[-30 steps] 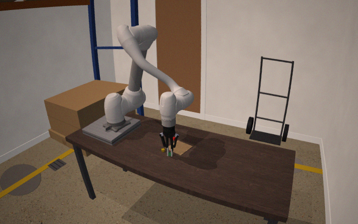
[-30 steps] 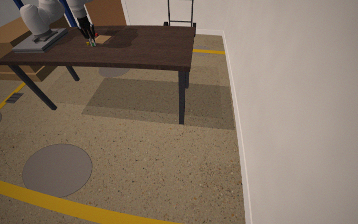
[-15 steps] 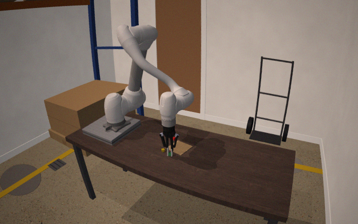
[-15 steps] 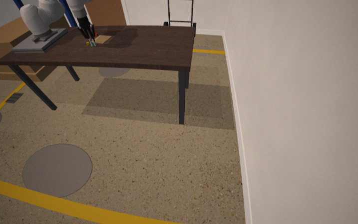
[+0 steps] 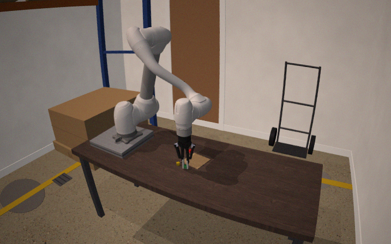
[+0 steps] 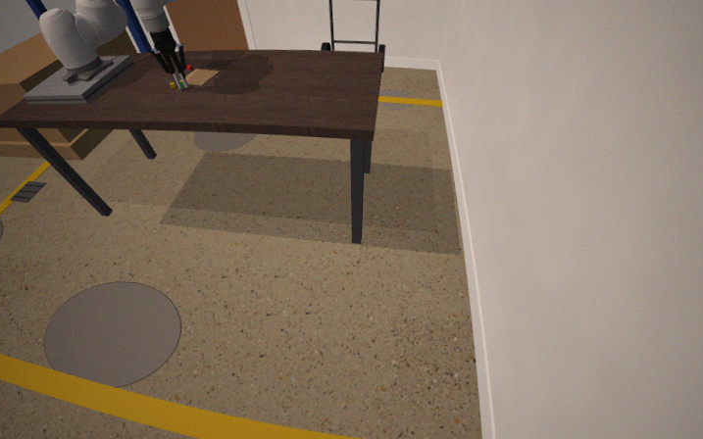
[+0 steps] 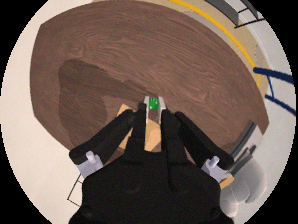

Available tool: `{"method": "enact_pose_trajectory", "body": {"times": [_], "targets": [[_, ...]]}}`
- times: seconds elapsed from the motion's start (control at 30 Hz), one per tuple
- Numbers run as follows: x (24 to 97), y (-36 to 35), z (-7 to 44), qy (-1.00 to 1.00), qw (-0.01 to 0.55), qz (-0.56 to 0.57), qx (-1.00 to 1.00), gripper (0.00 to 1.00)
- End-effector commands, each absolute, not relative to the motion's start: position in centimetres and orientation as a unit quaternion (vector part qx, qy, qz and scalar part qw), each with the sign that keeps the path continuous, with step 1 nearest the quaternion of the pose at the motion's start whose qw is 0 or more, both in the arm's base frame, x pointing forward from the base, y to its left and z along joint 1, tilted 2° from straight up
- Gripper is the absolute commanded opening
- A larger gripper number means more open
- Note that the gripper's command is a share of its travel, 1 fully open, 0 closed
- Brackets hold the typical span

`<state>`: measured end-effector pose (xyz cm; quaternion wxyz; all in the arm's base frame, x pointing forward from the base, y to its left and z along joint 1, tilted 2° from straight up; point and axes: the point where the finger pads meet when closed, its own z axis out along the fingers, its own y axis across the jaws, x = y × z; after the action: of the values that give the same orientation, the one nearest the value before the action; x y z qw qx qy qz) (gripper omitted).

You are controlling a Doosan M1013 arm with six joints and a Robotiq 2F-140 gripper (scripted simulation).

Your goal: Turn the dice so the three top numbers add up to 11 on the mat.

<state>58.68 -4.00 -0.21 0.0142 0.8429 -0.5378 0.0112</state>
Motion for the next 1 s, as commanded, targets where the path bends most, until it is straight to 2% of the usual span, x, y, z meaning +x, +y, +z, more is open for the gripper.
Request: {"method": "enact_pose_trajectory", "body": {"times": [0.0, 0.17, 0.4, 0.83, 0.97], "targets": [[58.7, -3.9, 1.9, -0.538, 0.014, 0.011, 0.843, 0.09], [58.7, -3.8, 5.7, -0.538, 0.014, 0.011, 0.843, 0.09], [58.7, -3.7, 8.3, -0.538, 0.014, 0.011, 0.843, 0.09], [58.6, -3.5, 8.7, -0.539, 0.014, 0.011, 0.842, 0.09], [55.7, 3.1, 8.7, -0.613, 0.013, 0.012, 0.790, 0.09]]}}
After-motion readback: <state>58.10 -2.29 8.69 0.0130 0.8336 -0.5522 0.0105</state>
